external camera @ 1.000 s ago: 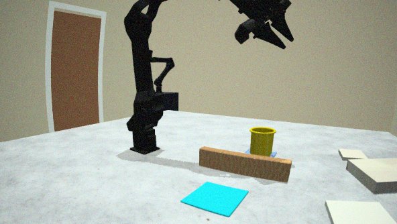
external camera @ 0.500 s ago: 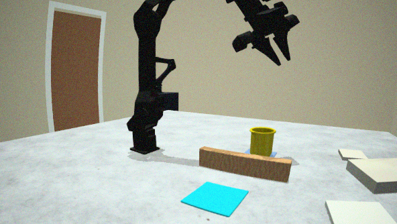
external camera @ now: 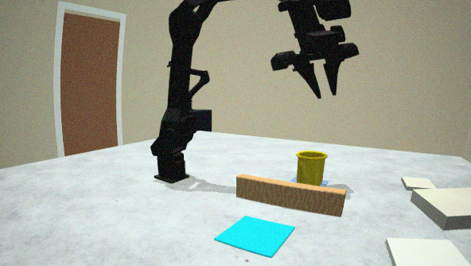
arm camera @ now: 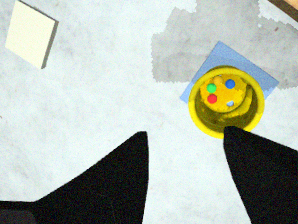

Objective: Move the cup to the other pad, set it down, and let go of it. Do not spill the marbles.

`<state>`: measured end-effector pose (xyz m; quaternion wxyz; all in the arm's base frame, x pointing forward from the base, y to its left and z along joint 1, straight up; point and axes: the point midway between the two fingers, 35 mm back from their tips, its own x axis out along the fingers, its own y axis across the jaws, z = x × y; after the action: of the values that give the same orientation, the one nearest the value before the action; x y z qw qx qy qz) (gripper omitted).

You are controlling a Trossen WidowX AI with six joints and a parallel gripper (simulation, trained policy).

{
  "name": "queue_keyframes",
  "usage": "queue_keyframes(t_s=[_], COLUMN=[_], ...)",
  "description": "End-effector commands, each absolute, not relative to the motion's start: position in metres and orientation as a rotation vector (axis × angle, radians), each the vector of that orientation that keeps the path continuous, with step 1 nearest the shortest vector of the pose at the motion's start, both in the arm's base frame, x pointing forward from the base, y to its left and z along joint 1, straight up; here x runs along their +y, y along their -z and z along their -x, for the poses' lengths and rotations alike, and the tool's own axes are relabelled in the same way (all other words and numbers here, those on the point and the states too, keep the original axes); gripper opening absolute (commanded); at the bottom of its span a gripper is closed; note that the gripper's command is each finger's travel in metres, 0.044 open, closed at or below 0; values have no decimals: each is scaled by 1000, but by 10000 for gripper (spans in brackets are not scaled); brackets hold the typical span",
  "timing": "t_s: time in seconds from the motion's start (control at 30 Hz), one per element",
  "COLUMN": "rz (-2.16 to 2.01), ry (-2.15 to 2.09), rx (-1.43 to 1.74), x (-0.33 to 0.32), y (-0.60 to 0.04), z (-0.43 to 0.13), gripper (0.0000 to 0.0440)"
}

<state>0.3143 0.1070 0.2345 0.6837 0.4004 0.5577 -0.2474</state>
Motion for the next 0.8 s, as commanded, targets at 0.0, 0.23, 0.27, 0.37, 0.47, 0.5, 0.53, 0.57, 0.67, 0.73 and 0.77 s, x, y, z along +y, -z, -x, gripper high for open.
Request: queue_keyframes(t_s=[0.0, 0.23, 0.27, 0.37, 0.47, 0.5, 0.53, 0.57, 0.67, 0.73, 0.77], rz=[-871, -817, -810, -791, -775, -771, -766, -761, -749, -741, -737], ry=[617, 717, 731, 770, 803, 814, 824, 835, 864, 882, 890], rx=[1290, 1357, 1365, 1385, 1399, 1403, 1406, 1409, 1418, 1423, 1425], x=[105, 102, 102, 101, 100, 100, 99, 99, 99, 99, 98], y=[-223, -204, -201, -193, -185, -183, -180, -177, -169, -163, -160], z=[-309, -301, -299, -296, -294, -293, -292, -292, -290, -289, -288], gripper=[161, 162, 163, 165, 168, 169, 171, 172, 177, 180, 182])
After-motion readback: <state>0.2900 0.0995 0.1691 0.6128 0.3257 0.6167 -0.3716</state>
